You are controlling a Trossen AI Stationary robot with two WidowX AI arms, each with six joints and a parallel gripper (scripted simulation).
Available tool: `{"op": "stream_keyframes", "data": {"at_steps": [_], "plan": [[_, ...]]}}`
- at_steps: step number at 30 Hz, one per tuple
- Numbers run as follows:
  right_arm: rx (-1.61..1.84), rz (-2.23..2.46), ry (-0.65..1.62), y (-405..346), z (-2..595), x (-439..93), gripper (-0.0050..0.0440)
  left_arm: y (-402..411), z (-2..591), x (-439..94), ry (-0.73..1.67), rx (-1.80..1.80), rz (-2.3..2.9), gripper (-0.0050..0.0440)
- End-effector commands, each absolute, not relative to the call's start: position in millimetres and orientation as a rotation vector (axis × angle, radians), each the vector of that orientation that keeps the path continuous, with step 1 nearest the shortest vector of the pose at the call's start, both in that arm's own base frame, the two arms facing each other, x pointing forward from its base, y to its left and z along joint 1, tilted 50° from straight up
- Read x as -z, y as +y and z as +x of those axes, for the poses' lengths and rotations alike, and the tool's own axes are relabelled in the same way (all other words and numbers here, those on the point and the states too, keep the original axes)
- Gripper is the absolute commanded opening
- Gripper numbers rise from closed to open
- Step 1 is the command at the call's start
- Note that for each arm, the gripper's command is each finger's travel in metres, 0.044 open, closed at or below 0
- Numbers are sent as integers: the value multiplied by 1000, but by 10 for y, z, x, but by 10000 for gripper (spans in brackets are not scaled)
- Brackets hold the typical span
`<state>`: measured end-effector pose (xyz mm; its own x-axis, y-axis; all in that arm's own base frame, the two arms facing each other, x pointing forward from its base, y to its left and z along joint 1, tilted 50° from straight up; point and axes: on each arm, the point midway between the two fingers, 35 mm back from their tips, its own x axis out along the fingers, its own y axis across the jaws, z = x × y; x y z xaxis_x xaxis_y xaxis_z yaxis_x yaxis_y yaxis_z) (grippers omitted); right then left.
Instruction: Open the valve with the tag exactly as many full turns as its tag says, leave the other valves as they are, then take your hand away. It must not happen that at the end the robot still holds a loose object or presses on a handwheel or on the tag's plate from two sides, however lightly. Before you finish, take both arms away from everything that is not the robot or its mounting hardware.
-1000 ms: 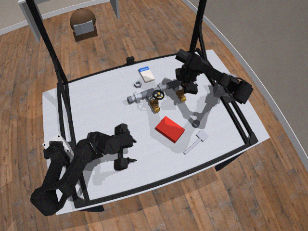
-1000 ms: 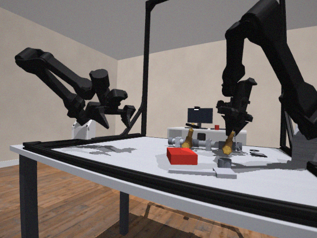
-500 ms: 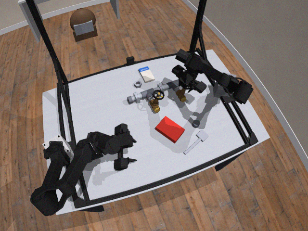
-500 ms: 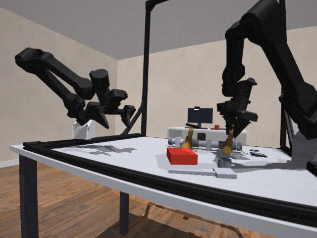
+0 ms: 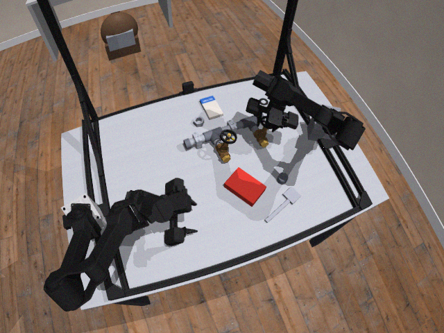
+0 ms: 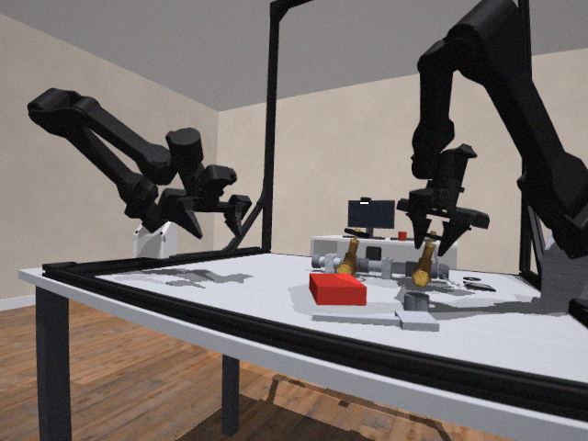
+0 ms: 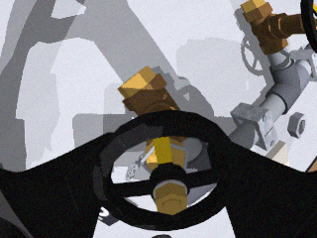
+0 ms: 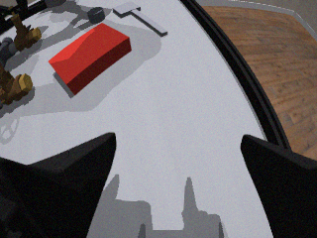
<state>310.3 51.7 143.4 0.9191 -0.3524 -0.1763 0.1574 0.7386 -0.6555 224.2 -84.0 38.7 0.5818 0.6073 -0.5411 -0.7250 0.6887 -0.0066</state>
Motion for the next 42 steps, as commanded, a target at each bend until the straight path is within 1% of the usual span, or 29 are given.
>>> {"op": "stream_keyframes", "data": {"at_steps": [1,11,13,15,19,28,30,42], "plan": [[284,-686,300,517,3103,-1434,400,-840,2242,-387,539,-785,-234,120],[284,-686,300,517,3103,-1434,400,-840,2242,-387,539,-785,-234,360],[284,-686,300,517,3103,-1434,400,-840,2242,-387,539,-785,-234,360],[284,-686,300,517,3103,-1434,400,-840,2242,-387,539,-785,-234,400],[284,-686,300,517,3103,-1434,400,-840,2241,-387,562,-768,-177,400],[284,-686,300,517,3103,-1434,400,-840,2242,-387,781,-554,419,400],[284,-686,300,517,3103,-1434,400,-840,2242,-387,781,-554,419,400],[284,-686,300,517,3103,-1434,400,-841,2242,-387,992,-201,1184,400]]}}
